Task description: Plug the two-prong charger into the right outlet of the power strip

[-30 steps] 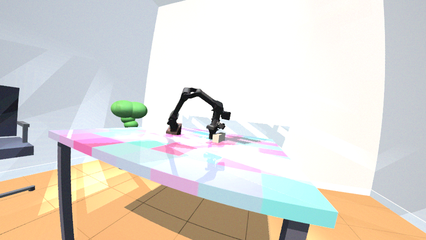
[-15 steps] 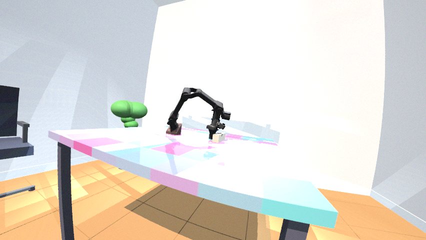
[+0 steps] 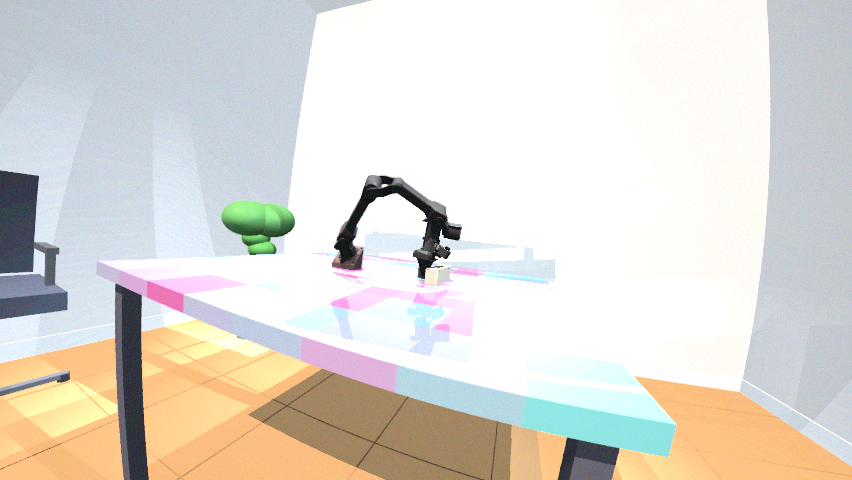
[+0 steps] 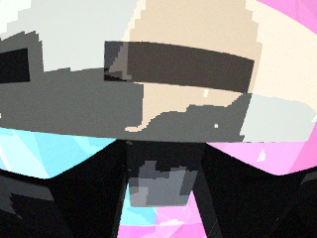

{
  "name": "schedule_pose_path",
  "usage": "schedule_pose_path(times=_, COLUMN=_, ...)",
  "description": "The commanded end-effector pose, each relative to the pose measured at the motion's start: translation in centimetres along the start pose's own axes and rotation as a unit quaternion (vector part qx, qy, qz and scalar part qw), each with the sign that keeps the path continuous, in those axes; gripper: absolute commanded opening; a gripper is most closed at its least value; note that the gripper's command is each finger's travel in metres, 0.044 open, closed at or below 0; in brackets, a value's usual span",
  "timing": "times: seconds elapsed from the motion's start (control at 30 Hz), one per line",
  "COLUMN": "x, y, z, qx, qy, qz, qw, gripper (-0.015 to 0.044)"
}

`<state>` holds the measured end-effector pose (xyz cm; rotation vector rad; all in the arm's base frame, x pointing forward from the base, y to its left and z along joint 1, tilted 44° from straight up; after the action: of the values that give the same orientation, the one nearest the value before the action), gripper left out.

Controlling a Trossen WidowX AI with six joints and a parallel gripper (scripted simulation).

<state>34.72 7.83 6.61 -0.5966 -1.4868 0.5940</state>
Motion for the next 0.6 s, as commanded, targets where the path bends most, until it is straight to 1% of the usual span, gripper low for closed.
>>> schedule_pose_path(times=0.0, x=0.01, y=0.00, z=-0.01, qx=0.000, qy=-0.001, qz=0.000, qw=1.000, gripper=0.0000)
schedule_pose_path(times=0.2, x=0.01, y=0.00, z=-0.01, qx=0.000, qy=-0.001, qz=0.000, qw=1.000, gripper=0.0000)
schedule_pose_path(times=0.57, x=0.01, y=0.00, z=-0.01, qx=0.000, qy=-0.001, qz=0.000, qw=1.000, gripper=0.0289)
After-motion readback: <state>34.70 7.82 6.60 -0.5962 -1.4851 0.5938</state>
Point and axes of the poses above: the point midway between the two fingers, 35 mm back from their tips, its own x axis back along the fingers, its own y axis across the jaws, z = x × y, the point moved 8 cm from there along x, back along the fingers, and after that the axes turned 1 degree about -x, right-handed, at the moved point
